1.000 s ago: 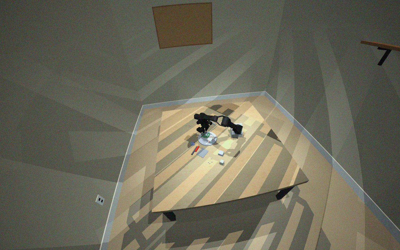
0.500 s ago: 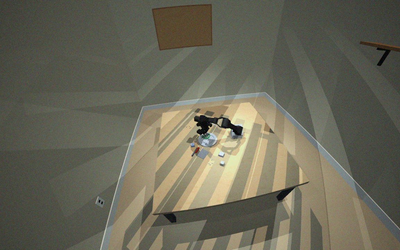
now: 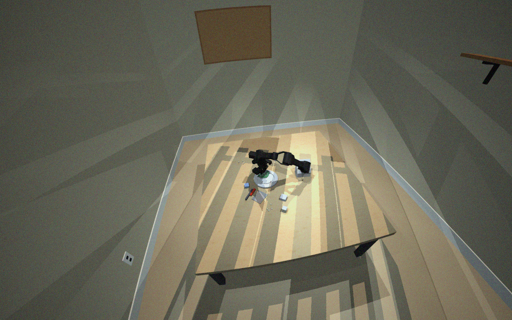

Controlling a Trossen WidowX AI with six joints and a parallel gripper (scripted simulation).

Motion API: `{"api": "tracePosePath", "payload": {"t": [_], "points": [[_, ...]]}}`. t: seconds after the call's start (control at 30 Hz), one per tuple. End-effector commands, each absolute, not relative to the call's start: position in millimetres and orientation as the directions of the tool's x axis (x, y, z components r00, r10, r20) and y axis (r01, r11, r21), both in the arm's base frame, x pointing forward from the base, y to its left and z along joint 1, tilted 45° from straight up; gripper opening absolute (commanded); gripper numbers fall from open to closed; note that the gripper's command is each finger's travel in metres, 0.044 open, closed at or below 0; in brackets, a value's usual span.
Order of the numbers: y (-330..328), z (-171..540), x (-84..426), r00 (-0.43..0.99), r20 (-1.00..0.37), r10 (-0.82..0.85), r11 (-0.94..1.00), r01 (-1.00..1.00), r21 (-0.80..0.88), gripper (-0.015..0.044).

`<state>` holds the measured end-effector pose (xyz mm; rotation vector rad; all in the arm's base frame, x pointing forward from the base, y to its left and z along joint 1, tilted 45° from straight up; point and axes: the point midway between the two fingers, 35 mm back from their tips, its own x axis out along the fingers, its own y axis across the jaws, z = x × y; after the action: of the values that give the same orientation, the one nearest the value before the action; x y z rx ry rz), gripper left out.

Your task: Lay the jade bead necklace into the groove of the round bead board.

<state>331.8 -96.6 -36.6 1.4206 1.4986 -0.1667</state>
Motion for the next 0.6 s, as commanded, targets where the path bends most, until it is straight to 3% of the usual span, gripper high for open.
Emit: {"api": "tracePosePath", "payload": {"t": [0.0, 0.1, 0.27, 0.57], "points": [[-93.3, -40.1, 330.2, 0.210, -0.711, 0.671, 0.288, 0.810, 0.510, 0.0120], [-93.3, -40.1, 330.2, 0.210, -0.711, 0.671, 0.288, 0.810, 0.510, 0.0120], [-95.2, -37.9, 331.2, 0.213, -0.715, 0.665, 0.294, 0.806, 0.513, 0.0000], [-95.2, -37.9, 331.2, 0.213, -0.715, 0.665, 0.294, 0.806, 0.513, 0.0000]]}}
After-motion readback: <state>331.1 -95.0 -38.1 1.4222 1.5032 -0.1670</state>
